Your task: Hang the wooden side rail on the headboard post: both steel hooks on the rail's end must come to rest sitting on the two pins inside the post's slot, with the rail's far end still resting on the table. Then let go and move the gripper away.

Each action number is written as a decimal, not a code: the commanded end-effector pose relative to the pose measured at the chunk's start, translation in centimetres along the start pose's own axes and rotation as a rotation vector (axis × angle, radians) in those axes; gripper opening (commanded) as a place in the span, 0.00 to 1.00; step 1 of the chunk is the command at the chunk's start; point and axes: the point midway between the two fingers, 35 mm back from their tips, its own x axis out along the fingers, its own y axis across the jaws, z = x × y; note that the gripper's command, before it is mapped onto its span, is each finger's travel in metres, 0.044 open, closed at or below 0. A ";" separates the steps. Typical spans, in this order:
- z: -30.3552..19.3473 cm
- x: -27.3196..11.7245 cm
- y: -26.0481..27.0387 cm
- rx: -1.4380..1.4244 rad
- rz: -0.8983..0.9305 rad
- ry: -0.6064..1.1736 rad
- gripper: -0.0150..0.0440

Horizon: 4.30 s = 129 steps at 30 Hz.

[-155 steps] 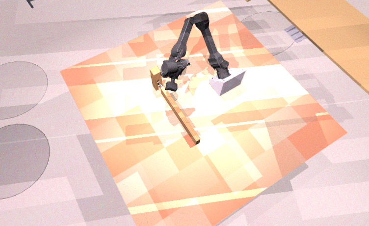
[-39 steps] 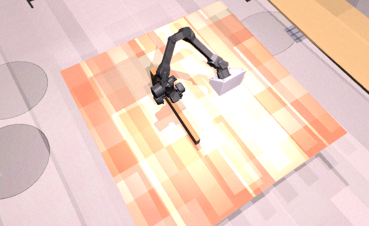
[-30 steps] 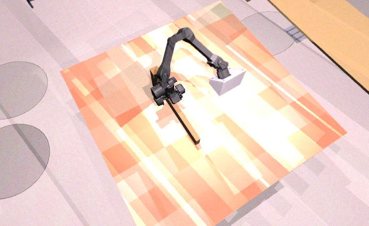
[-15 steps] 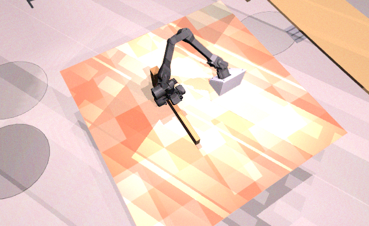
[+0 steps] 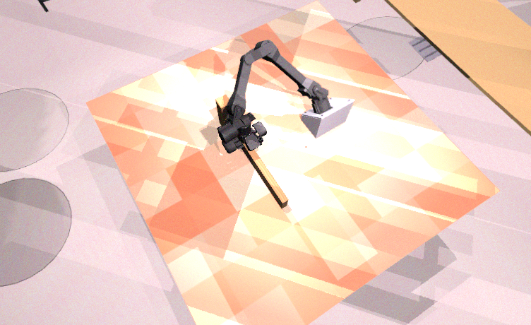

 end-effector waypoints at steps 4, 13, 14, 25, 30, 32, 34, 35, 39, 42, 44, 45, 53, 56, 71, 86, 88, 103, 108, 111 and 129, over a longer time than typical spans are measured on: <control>-0.1 0.0 0.0 -0.005 0.000 0.005 0.25; -0.1 0.0 -0.4 -0.004 0.000 0.005 0.25; -0.1 0.0 -0.4 -0.004 0.000 0.005 0.25; -0.1 0.0 -0.9 -0.004 -0.001 0.005 0.25; 0.0 0.0 -0.6 -0.013 0.007 0.001 0.25; 0.0 0.0 -0.6 -0.013 0.007 0.001 0.25; 0.0 0.0 -0.6 -0.013 0.007 0.001 0.25; 0.0 0.0 -0.6 -0.013 0.007 0.001 0.25; 0.0 0.0 -0.6 -0.011 0.005 0.002 0.25; 0.0 -0.1 -0.6 -0.004 0.000 0.005 0.25; 0.0 -0.1 -0.6 -0.004 0.000 0.005 0.25; 0.0 -0.1 -0.6 -0.004 0.000 0.005 0.25; 0.0 -0.2 -0.6 -0.004 0.000 0.005 0.25; 0.0 -0.3 -0.6 -0.004 0.000 0.005 0.25; 0.0 -0.5 -0.6 -0.004 0.000 0.005 0.25; 0.0 -0.8 -0.6 -0.004 -0.001 0.005 0.25; 0.0 -0.8 -0.6 -0.004 -0.001 0.005 0.25; 0.0 -1.1 -0.6 -0.004 -0.001 0.005 0.25; 0.0 -1.2 -0.6 -0.004 -0.001 0.005 0.25; 0.0 -1.2 -0.6 -0.004 -0.001 0.005 0.25; 0.1 -1.5 -0.6 -0.004 0.000 0.005 0.25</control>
